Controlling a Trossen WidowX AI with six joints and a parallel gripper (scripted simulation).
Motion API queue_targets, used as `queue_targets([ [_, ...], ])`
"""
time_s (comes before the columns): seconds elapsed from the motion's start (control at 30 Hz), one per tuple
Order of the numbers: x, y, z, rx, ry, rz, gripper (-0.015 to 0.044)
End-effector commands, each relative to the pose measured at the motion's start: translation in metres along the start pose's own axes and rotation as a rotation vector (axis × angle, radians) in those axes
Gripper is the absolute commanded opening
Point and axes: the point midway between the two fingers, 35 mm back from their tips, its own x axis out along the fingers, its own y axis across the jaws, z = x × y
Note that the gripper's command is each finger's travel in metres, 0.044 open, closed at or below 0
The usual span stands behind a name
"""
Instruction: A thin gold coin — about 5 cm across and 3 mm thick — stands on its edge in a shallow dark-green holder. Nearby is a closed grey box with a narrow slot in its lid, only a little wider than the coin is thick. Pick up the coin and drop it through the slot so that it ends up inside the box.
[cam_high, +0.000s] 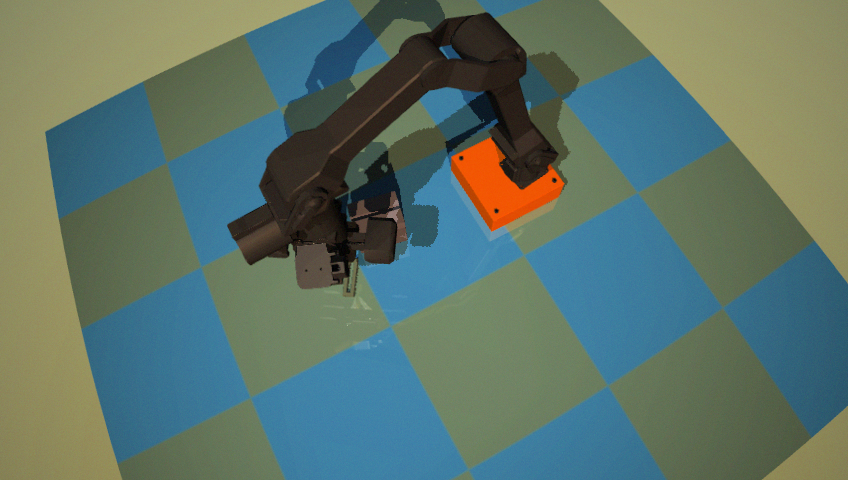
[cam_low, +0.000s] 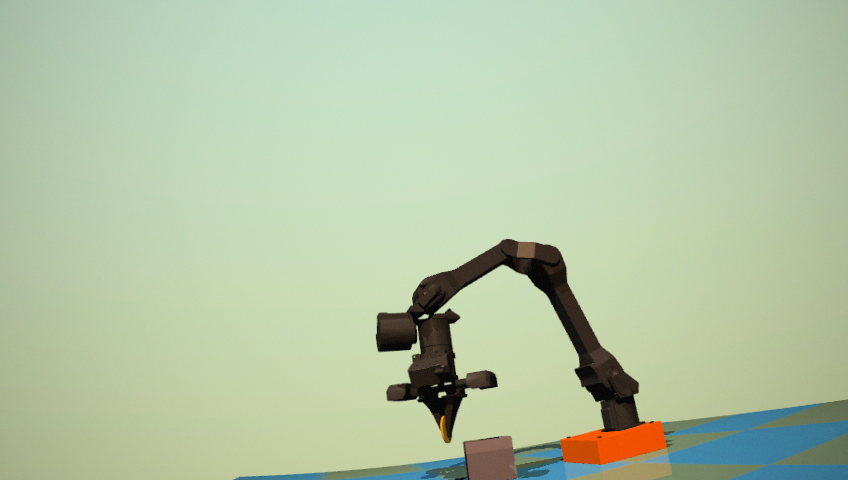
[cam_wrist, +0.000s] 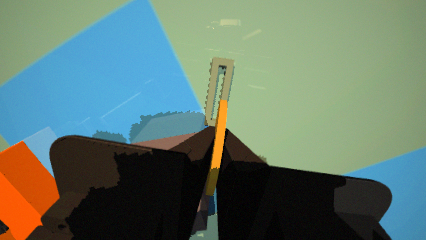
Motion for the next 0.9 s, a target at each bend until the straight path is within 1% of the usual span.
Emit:
queue_targets([
  [0.0,-0.0107,0.0008,-0.0002,-0.003,-0.004,0.0,0.0],
  [0.2,-0.0145,0.0015,-0.0004,0.046,-0.004,0.0,0.0],
  [0.87,-0.015,0.0052,0.0009,0.723,-0.004,0.001,0.0],
])
